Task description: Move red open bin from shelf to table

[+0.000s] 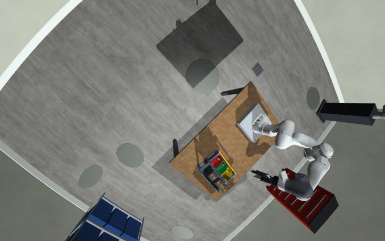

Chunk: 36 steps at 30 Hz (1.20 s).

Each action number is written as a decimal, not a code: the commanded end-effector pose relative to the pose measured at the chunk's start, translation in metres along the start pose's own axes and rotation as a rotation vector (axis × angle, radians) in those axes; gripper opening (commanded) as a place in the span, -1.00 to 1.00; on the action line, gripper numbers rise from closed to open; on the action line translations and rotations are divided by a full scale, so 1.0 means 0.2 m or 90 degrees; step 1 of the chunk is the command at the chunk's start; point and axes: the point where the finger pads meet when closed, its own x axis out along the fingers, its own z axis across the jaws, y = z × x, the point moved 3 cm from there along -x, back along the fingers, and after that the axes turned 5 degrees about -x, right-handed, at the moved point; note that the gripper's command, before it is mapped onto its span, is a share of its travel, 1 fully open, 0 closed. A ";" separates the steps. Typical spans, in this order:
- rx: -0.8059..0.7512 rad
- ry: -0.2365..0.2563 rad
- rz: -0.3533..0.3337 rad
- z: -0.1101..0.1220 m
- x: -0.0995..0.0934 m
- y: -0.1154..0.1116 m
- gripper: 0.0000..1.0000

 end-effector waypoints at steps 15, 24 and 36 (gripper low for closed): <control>-0.128 -0.028 0.020 -0.01 0.00 -0.01 0.15; -0.160 -0.035 0.025 -0.01 0.00 -0.01 0.15; -0.288 -0.070 0.052 -0.02 0.00 -0.02 0.15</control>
